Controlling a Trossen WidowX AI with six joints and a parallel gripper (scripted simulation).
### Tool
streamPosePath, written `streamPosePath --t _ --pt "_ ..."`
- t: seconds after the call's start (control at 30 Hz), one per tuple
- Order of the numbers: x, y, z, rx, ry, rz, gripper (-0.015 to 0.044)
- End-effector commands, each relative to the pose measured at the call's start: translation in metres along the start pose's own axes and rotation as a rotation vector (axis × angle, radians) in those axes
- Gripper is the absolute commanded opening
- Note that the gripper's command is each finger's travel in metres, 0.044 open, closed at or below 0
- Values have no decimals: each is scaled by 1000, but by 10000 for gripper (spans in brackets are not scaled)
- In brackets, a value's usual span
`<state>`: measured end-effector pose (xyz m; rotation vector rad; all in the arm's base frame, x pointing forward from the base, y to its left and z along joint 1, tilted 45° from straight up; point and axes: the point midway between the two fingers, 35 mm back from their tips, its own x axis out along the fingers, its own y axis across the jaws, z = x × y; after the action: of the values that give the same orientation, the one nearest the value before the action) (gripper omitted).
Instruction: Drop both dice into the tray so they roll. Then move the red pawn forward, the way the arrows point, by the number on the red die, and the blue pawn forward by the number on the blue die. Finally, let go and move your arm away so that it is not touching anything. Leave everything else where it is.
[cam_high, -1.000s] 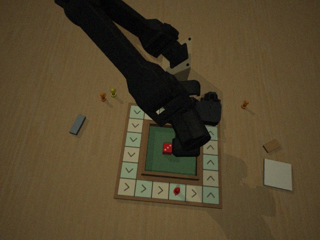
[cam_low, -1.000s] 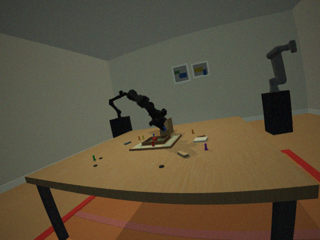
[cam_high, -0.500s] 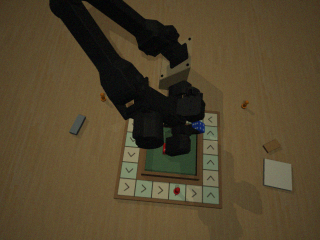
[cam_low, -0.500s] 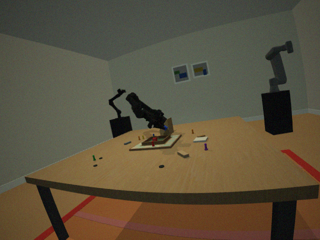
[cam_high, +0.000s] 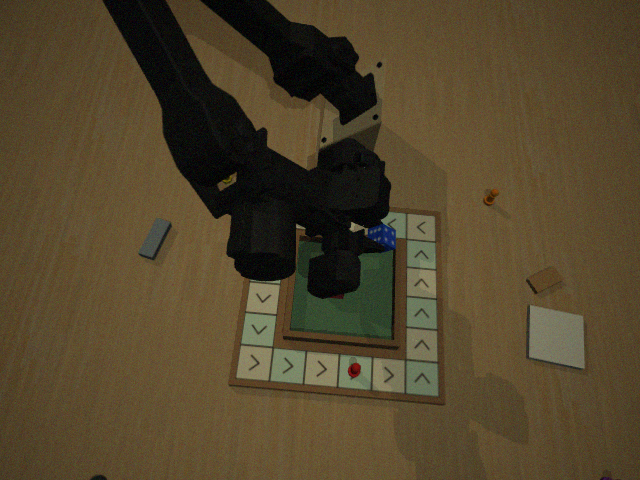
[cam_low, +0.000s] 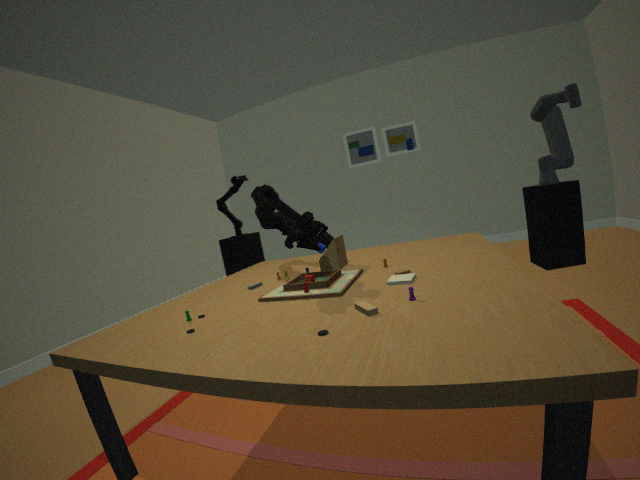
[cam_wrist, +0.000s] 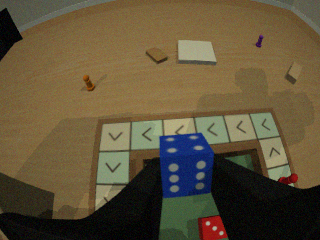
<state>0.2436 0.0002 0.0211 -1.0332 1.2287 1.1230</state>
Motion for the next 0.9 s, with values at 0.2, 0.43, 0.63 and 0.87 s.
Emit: streamPosePath --t 0.2,0.43,0.63,0.87 --pt "0 -1 0 0 0 -3 0" --pt "0 -1 0 0 0 -3 184" --pt "-25 -1 29 -2 -6 3 341" --pt "-8 4 24 31 197 68 440"
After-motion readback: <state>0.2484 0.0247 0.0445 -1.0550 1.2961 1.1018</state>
